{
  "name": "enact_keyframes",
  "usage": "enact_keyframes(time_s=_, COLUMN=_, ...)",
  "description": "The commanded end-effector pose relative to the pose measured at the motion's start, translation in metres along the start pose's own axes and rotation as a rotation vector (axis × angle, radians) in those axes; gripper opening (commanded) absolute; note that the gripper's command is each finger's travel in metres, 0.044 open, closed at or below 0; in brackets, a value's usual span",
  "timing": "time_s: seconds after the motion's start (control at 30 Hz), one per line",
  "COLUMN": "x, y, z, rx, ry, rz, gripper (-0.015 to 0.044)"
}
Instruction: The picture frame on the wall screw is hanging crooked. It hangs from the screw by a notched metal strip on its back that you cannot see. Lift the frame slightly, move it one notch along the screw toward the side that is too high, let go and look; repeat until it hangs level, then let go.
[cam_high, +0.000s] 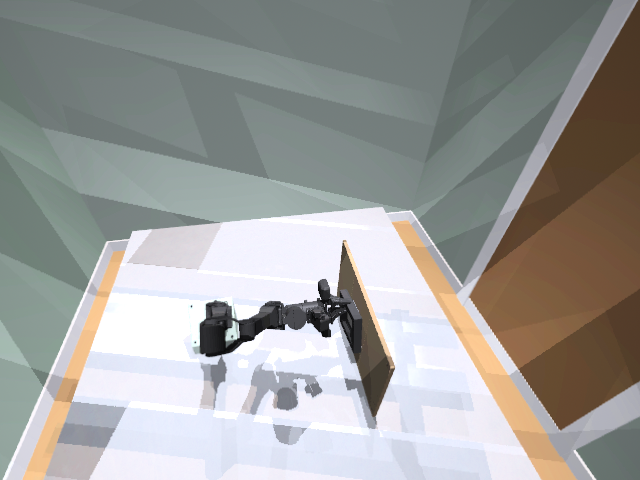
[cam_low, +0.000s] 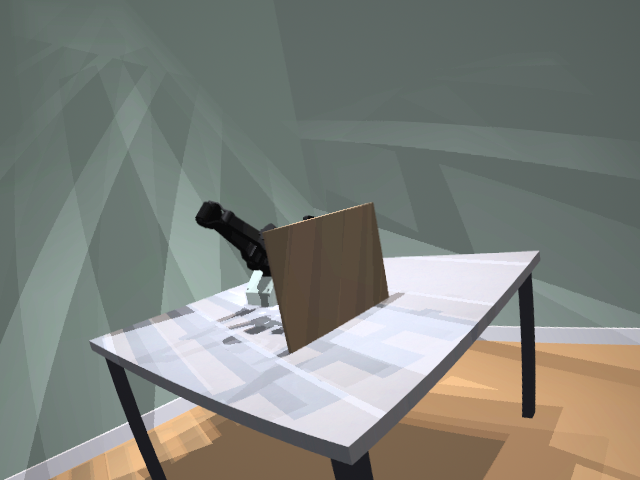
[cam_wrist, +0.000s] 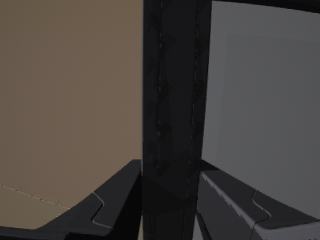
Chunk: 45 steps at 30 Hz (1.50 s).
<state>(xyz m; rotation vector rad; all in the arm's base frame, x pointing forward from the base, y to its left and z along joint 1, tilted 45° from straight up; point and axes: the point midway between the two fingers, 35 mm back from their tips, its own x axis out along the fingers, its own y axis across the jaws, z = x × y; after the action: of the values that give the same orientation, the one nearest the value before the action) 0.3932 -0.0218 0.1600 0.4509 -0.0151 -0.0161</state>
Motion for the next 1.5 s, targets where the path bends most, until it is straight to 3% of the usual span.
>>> enact_keyframes(time_s=0.0, x=0.0003, y=0.0014, z=0.0009, rx=0.004, ry=-0.003, rz=0.007, gripper=0.0)
enact_keyframes(time_s=1.47, x=0.0004, y=0.0038, z=0.0085, rx=0.004, ry=-0.003, rz=0.007, gripper=0.0)
